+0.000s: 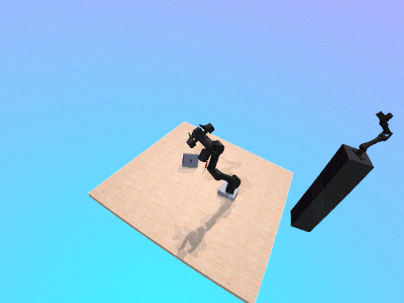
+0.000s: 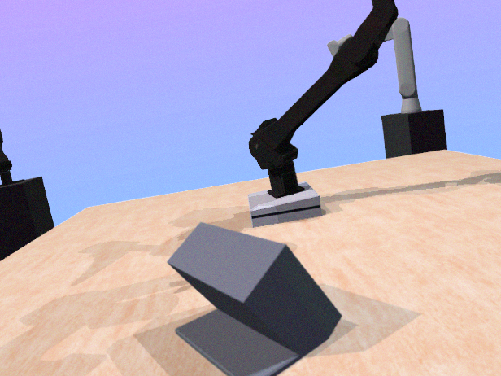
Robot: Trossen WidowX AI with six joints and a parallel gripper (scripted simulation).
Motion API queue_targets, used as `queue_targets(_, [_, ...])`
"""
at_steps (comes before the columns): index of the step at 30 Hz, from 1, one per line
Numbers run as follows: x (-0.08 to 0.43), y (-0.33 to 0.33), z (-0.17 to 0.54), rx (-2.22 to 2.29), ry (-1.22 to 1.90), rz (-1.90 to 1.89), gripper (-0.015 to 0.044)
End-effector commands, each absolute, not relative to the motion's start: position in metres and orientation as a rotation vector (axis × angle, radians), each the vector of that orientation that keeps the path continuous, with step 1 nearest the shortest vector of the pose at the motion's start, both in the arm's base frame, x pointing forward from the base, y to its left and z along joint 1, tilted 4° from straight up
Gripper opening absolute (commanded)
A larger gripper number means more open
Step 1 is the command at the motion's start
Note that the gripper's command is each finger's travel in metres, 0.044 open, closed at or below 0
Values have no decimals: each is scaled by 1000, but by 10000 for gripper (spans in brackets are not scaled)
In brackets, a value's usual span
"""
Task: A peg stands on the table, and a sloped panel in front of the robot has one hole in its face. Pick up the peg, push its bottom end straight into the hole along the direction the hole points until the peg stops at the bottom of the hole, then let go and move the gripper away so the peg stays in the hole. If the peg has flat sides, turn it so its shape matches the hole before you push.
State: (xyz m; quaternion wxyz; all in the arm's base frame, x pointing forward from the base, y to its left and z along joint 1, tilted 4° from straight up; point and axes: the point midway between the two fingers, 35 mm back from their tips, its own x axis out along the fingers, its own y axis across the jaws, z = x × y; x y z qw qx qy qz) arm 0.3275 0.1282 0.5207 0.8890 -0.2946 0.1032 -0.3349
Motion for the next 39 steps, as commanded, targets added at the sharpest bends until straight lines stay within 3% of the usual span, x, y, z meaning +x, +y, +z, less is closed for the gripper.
queue_targets(1, [327,128,521,-612,213,-693,426])
queue_targets(16, [272,128,584,-630,30,-498,440])
queue_targets(39, [177,74,663,-564,-334,-343,440])
